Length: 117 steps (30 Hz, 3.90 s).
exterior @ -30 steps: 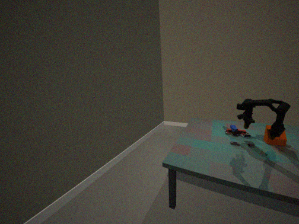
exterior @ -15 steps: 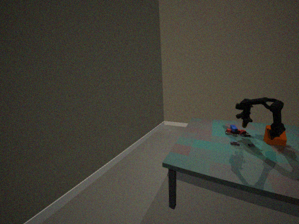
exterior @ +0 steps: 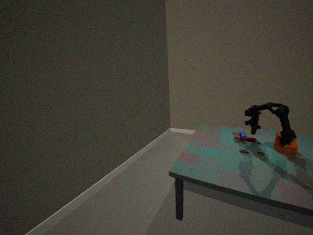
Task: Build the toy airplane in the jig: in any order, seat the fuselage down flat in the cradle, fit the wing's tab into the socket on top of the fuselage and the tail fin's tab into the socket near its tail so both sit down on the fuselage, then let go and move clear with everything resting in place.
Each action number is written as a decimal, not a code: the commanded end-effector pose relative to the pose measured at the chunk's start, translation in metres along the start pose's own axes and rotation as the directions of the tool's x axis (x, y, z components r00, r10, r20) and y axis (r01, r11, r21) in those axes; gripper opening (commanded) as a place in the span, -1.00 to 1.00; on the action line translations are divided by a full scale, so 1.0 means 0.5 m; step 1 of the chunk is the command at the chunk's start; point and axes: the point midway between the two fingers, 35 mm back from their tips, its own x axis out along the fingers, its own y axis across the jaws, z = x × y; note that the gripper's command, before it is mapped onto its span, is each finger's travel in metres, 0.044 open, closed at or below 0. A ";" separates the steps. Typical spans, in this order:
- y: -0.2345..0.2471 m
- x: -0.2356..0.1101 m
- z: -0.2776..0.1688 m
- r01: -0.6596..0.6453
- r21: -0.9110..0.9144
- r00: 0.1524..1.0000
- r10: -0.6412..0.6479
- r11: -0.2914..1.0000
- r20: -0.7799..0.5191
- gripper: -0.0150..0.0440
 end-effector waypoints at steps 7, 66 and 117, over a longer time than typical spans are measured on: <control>-0.061 0.017 -0.007 0.001 -0.018 1.000 -0.001 1.000 -0.001 -0.49; -0.158 0.101 -0.033 -0.008 -0.052 1.000 0.008 0.999 -0.003 -0.27; -0.161 -0.044 -0.033 -0.006 -0.051 1.000 0.006 0.999 -0.005 0.39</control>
